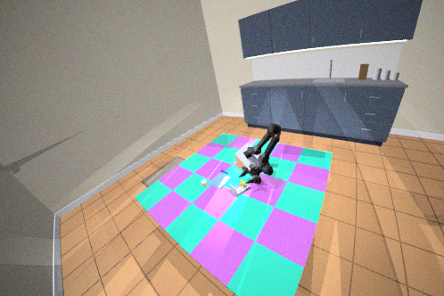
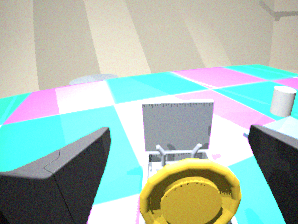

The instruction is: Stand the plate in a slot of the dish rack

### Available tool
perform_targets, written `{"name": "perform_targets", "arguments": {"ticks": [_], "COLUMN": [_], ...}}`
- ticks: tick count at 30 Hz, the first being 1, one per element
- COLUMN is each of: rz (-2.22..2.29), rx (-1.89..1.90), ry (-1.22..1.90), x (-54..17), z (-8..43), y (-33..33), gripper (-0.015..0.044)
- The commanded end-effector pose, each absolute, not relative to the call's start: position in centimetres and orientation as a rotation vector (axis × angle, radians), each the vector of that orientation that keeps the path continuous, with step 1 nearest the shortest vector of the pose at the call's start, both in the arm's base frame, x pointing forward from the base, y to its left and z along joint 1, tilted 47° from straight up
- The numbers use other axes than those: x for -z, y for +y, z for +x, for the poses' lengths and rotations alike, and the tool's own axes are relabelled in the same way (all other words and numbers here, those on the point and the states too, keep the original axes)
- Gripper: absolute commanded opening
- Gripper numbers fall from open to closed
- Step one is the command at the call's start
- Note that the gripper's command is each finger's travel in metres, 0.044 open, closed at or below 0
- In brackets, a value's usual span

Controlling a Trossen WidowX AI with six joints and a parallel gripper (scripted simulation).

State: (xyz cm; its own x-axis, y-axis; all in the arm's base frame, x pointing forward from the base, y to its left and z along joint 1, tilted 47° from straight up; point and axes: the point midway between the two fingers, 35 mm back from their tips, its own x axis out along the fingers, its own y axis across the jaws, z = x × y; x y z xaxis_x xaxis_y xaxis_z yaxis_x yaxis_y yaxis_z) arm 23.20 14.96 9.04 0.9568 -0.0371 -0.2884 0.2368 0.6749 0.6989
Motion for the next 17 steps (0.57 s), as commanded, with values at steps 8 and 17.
{"name": "perform_targets", "arguments": {"ticks": [8, 17], "rz": [0.799, 0.690], "rx": [0.154, 0.177], "ry": [0.235, 0.288], "x": [-14.2, -13.7], "z": [24.4, 25.3], "y": [9.6, 9.2], "gripper": [0.0400, 0.0400]}}
